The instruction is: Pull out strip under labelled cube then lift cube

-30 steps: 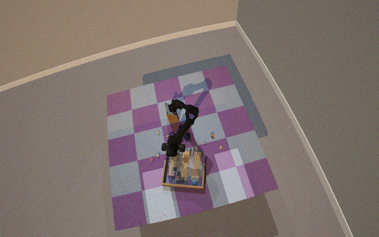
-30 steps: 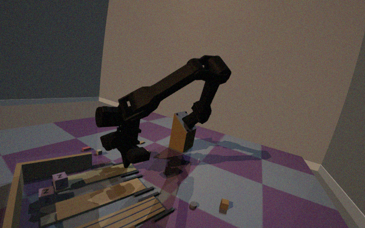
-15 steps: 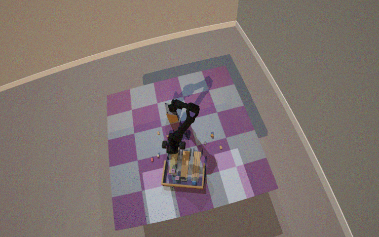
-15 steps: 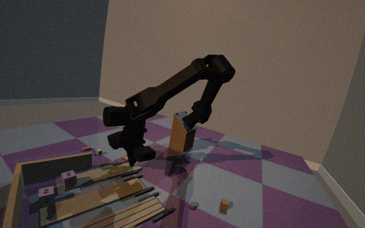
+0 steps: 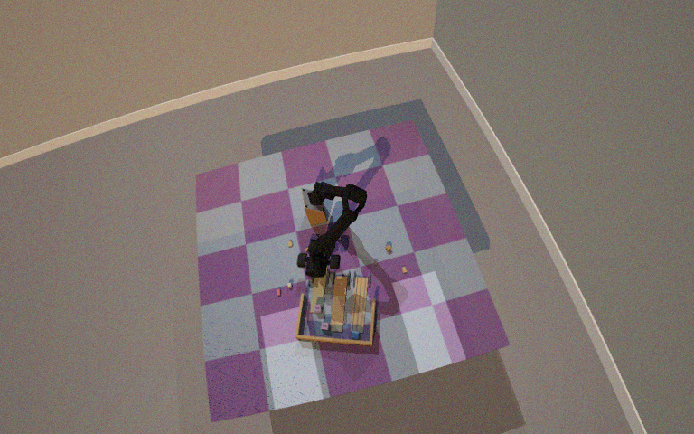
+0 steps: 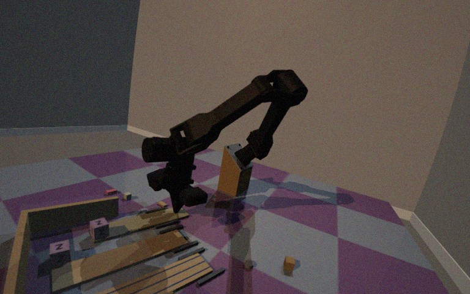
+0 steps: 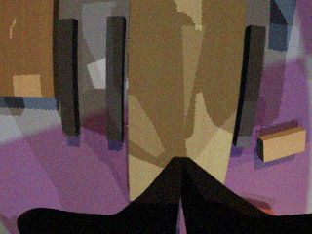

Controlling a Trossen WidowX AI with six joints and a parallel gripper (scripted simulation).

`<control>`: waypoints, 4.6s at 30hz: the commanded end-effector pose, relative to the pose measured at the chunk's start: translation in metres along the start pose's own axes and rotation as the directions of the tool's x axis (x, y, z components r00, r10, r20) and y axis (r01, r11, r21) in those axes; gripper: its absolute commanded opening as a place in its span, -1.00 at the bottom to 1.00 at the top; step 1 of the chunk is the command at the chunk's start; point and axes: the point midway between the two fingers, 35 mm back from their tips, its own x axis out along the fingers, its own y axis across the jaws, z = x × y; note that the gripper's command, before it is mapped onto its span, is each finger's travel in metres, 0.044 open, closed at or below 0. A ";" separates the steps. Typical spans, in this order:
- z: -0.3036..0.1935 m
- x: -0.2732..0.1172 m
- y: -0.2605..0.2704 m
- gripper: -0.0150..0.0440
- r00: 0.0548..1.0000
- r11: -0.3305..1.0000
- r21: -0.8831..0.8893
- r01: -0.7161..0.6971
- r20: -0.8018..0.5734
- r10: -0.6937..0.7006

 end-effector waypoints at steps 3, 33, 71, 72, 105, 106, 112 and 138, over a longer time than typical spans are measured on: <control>-0.019 0.006 0.000 -0.49 1.000 1.000 0.013 -0.001 -0.031 0.001; -0.060 0.005 0.001 -0.49 0.999 1.000 0.015 -0.001 -0.033 0.001; -0.102 0.004 0.001 -0.49 0.999 1.000 0.017 -0.001 -0.036 0.001; -0.103 0.004 0.001 -0.49 0.999 1.000 0.017 -0.001 -0.036 0.001; -0.111 0.004 0.001 -0.49 0.999 1.000 0.017 -0.001 -0.036 0.001; -0.111 0.004 0.001 -0.49 0.999 1.000 0.017 -0.001 -0.036 0.001; -0.111 0.004 0.001 -0.49 0.999 1.000 0.017 -0.001 -0.036 0.001; -0.049 -0.046 0.004 0.49 0.999 0.991 -0.137 -0.003 -0.032 -0.001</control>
